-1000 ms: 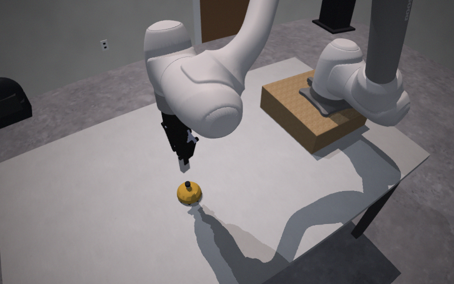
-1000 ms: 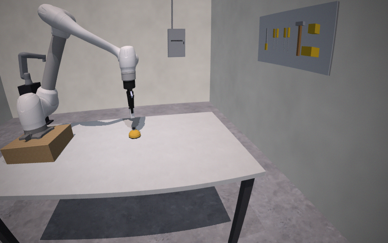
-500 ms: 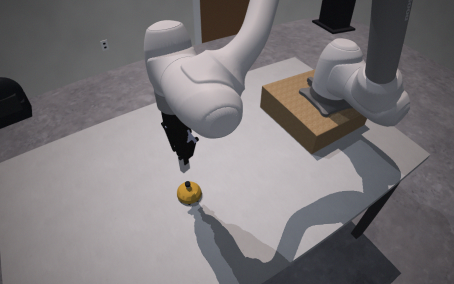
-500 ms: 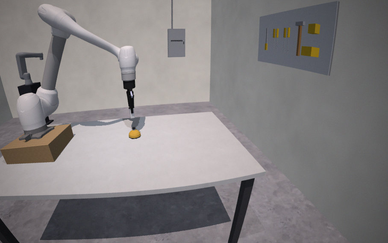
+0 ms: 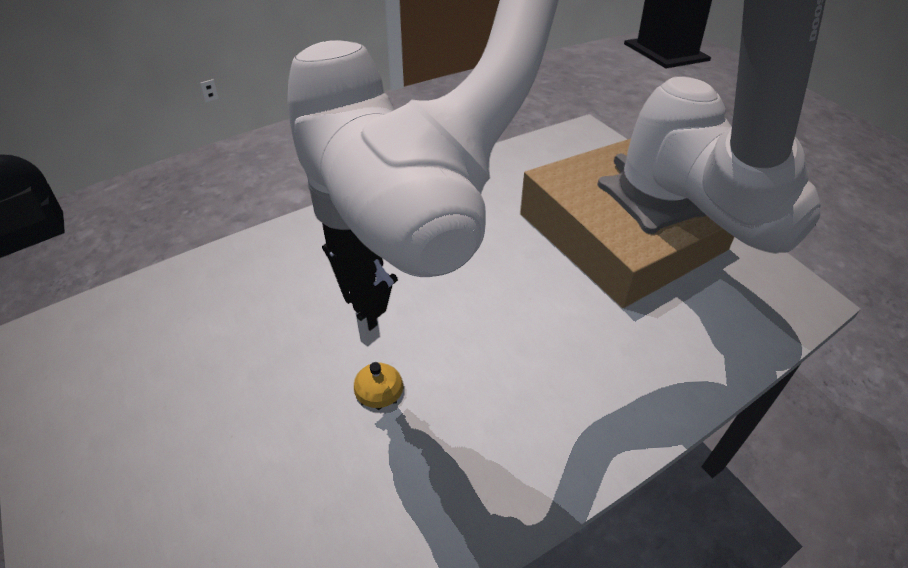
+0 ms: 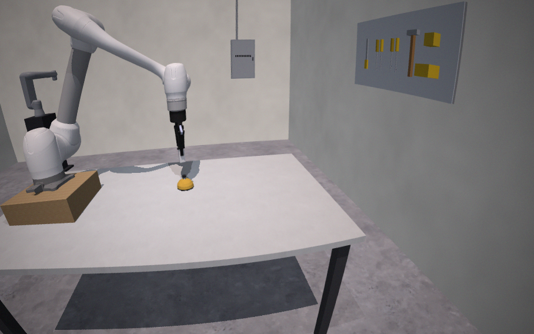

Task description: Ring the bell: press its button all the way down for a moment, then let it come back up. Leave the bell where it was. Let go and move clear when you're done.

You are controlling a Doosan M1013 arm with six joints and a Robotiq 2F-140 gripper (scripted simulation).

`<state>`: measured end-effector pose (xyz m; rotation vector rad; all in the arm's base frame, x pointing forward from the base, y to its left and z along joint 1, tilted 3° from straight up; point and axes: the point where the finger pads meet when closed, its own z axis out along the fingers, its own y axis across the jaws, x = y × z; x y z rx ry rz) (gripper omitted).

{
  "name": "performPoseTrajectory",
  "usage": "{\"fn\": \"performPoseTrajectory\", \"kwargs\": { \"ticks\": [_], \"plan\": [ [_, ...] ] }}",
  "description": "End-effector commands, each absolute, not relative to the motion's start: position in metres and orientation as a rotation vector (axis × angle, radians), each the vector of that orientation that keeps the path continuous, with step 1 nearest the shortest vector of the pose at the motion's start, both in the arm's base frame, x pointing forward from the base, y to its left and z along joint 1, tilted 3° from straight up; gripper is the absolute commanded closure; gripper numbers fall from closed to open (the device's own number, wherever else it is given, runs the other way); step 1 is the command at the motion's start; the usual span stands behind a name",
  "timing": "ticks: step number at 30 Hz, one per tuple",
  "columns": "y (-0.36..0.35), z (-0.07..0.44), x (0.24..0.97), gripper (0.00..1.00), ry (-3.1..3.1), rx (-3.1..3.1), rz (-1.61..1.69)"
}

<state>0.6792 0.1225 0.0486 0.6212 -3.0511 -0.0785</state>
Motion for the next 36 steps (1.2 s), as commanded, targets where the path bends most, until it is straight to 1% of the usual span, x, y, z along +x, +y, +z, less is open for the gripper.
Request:
{"fn": "performPoseTrajectory", "kwargs": {
  "ticks": [1,22,36],
  "plan": [
    [0.123,0.048,0.679,1.0,-3.051,0.621,-0.079],
    [0.125,0.032,0.678,1.0,-3.051,0.621,-0.079],
    [0.13,0.006,0.675,1.0,-3.051,0.621,-0.079]
  ]
}}
